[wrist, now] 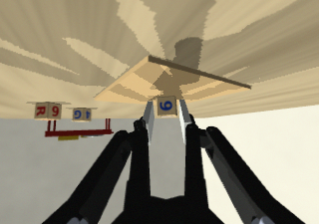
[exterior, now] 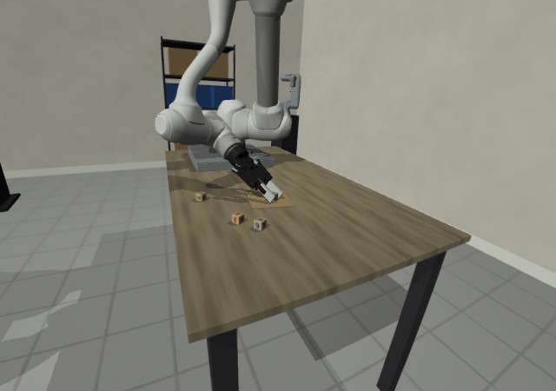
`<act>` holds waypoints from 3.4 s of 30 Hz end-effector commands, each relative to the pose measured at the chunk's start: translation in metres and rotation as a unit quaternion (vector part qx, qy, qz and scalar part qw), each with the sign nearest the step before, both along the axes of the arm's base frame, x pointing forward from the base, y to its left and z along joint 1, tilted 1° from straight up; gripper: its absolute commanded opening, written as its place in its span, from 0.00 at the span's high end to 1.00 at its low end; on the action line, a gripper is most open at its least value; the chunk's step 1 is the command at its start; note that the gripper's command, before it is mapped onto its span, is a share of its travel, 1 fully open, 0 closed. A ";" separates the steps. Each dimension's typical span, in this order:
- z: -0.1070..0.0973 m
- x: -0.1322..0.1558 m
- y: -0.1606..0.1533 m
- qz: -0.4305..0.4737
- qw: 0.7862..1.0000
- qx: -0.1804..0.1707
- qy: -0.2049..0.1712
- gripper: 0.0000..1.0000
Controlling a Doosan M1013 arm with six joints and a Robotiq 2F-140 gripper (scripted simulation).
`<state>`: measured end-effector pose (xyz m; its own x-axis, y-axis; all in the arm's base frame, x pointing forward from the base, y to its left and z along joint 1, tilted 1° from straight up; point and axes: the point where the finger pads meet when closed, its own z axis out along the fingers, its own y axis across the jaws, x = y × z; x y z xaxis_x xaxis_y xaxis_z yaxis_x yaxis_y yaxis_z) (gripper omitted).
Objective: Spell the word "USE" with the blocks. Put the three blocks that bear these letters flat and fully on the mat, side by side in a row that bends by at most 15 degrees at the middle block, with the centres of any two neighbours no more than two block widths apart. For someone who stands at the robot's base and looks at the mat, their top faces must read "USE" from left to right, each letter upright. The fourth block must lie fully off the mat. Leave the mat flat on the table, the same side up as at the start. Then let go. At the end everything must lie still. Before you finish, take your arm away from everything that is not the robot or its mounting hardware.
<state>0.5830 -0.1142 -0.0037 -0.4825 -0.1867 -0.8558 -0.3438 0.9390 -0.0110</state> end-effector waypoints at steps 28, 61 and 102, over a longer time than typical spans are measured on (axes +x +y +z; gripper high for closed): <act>0.000 -0.003 0.001 -0.001 1.000 0.002 -0.001 0.75; 0.051 -0.001 0.013 0.015 1.000 0.015 0.008 0.75; 0.061 -0.020 0.052 0.081 0.891 -0.079 0.439 0.75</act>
